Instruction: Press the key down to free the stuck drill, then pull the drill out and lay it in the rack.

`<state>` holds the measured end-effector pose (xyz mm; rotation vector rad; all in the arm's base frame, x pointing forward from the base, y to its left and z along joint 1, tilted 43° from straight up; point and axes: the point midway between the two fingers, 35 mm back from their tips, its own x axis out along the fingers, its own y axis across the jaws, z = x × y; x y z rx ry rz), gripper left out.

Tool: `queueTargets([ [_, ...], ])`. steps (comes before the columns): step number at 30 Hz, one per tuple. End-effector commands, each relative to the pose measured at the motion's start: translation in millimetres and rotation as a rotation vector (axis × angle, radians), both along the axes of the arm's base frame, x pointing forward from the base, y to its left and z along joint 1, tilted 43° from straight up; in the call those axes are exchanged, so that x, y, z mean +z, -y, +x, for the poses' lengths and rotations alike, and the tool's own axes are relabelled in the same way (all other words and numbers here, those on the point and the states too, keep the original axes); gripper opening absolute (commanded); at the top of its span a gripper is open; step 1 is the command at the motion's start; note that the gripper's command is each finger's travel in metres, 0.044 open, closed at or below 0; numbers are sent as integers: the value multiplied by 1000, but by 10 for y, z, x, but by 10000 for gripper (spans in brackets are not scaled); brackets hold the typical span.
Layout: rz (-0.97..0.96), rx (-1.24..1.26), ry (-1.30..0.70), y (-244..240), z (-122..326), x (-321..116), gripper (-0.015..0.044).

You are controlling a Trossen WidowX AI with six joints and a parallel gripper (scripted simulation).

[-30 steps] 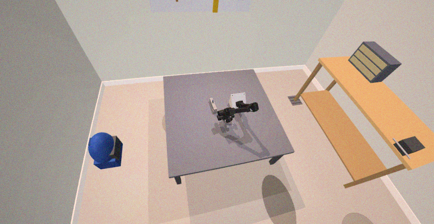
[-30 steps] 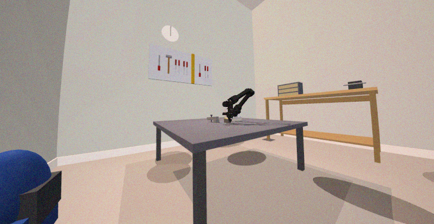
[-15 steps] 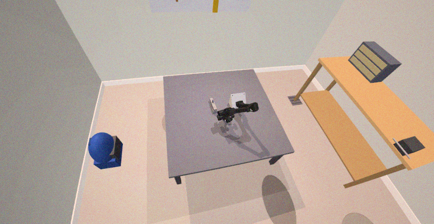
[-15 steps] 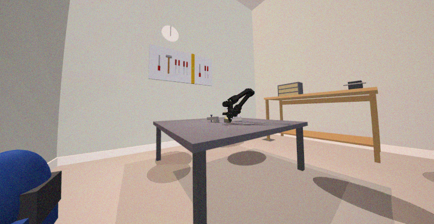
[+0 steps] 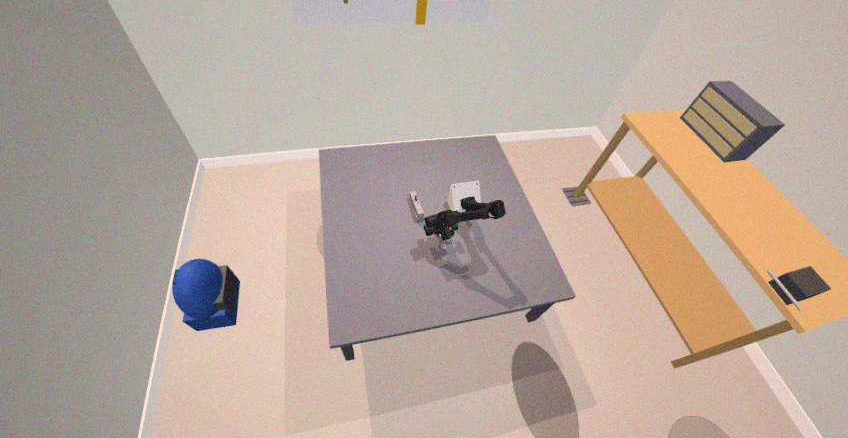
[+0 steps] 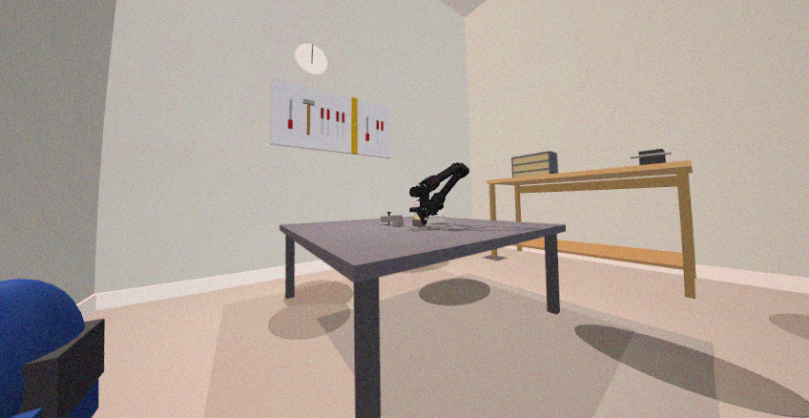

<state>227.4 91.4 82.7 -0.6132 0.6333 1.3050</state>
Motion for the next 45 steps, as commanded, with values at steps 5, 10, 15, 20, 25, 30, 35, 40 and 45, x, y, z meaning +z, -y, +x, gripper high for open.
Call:
queueTargets([
  [5,-3,23,-5,-49,-18,-61,0],
  [10,-3,23,-5,-49,-18,-61,0],
  [15,-3,23,-5,-49,-18,-61,0],
  [20,-3,23,-5,-49,-18,-61,0],
  [25,-3,23,-5,-49,-18,-61,0],
  [30,-3,23,-5,-49,-18,-61,0],
  [35,-3,23,-5,-50,-18,-62,0],
  [40,-3,23,-5,-50,-18,-62,0],
  [45,0,0,0,-1,0,-1,79],
])
